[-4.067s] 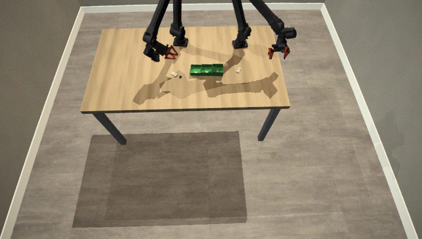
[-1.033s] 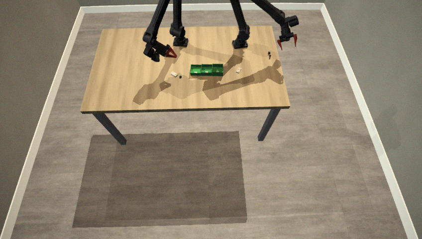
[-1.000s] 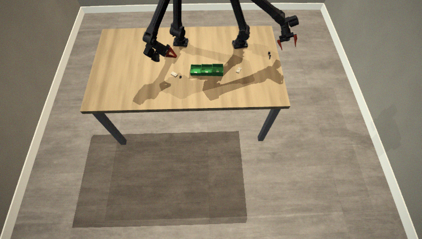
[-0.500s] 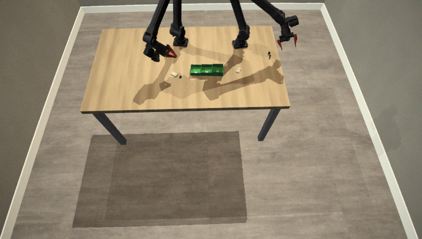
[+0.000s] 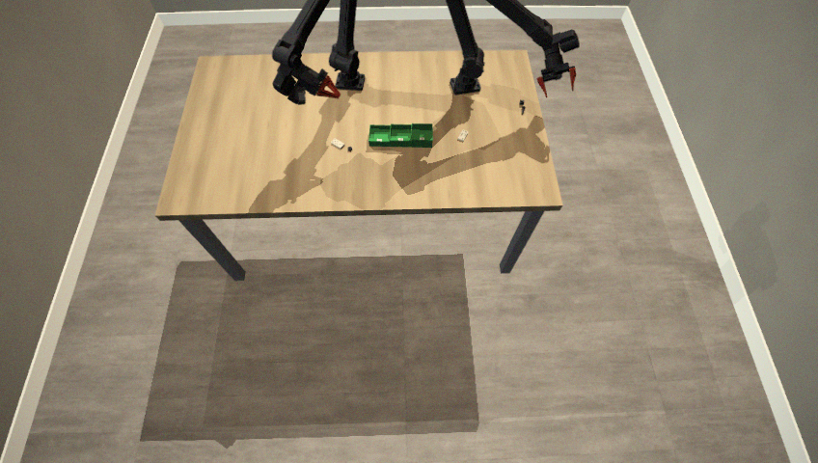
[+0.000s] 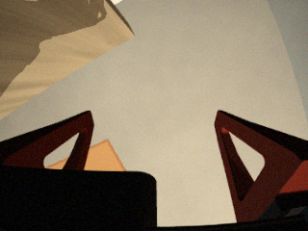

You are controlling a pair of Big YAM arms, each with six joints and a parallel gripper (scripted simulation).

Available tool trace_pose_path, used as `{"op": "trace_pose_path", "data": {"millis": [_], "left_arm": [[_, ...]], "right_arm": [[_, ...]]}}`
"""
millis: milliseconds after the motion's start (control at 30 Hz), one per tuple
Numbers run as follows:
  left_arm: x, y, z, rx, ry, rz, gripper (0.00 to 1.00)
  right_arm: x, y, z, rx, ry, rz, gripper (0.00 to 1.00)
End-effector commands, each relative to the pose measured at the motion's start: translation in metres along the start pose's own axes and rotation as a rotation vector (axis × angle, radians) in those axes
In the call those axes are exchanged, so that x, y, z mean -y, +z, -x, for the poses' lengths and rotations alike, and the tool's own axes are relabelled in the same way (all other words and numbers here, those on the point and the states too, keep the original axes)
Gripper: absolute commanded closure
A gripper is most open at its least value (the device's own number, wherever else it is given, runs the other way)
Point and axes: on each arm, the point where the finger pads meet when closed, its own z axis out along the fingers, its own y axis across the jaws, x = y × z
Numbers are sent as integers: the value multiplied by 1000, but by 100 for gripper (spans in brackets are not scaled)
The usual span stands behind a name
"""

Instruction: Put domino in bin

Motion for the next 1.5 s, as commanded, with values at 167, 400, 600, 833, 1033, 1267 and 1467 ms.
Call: {"op": "trace_pose_path", "data": {"millis": [167,400,600,833,1033,1267,1467], "left_arm": [[10,-5,-1,5,10,-20,0],[10,-5,-1,5,10,-20,0],[10,-5,-1,5,10,-20,0],[10,-5,-1,5,10,-20,0],[10,-5,-1,5,10,-20,0],[10,-5,-1,5,10,-20,0],[10,-5,-1,5,10,-20,0]], "right_arm": [[-31,27,6,-108,-70,-209,91],[-46,79,4,-193,-156,-483,91],[-55,103,-5,-222,-199,-637,91],[-79,151,-15,-188,-325,-836,91],[-101,189,-33,-130,-432,-966,91],[-122,220,-55,-41,-552,-1058,91],[-96,220,-54,-64,-507,-1103,91]]}}
